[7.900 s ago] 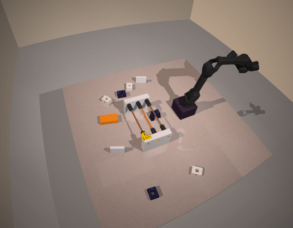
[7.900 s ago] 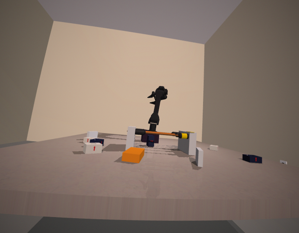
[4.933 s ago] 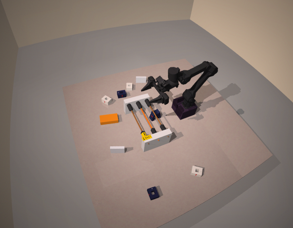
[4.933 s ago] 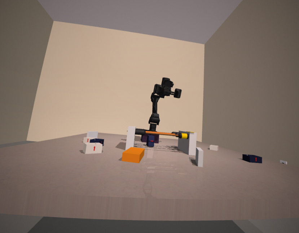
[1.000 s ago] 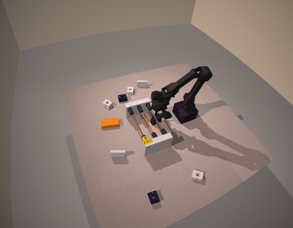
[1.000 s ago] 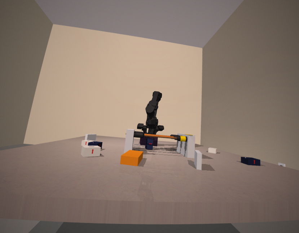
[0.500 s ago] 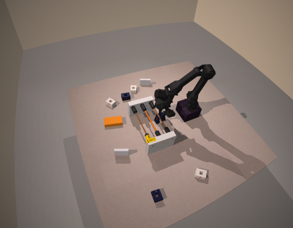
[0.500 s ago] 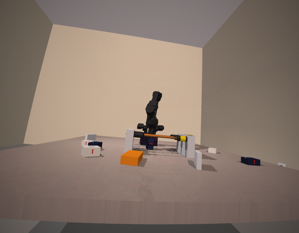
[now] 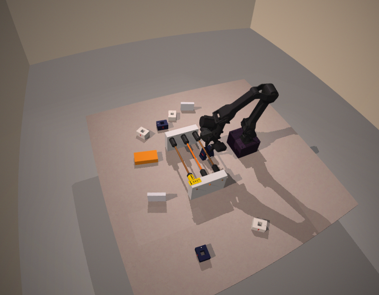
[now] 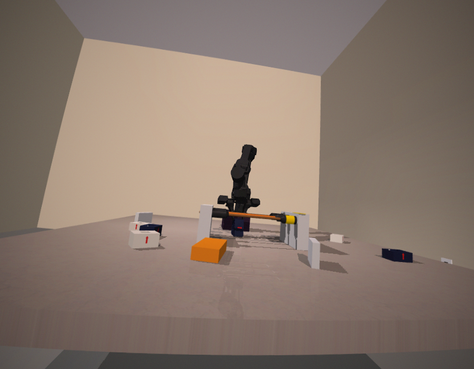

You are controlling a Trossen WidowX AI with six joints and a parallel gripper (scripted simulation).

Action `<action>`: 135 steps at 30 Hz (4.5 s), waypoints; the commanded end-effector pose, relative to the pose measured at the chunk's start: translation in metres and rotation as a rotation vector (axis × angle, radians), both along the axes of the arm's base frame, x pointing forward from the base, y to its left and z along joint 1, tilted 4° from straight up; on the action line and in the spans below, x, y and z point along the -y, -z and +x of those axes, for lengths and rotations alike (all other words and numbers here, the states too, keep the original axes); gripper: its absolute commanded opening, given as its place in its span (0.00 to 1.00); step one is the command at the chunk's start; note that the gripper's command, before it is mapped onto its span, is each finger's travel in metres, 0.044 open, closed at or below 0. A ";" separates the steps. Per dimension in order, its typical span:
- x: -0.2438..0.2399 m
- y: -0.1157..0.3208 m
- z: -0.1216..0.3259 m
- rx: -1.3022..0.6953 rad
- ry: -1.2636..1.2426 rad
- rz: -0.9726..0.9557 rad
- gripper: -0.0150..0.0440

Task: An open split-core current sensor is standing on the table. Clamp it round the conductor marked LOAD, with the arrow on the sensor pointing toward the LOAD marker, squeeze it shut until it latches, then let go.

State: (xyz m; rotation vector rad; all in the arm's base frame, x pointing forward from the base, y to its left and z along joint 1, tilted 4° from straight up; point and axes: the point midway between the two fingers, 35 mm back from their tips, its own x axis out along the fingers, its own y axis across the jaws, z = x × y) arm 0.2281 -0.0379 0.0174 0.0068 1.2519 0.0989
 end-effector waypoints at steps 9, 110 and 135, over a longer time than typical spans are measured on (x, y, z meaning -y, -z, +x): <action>0.001 -0.001 0.001 0.003 0.007 -0.004 0.25; 0.004 -0.055 -0.045 -0.283 1.298 0.258 0.80; 0.003 -0.042 -0.038 -0.311 1.538 0.274 0.80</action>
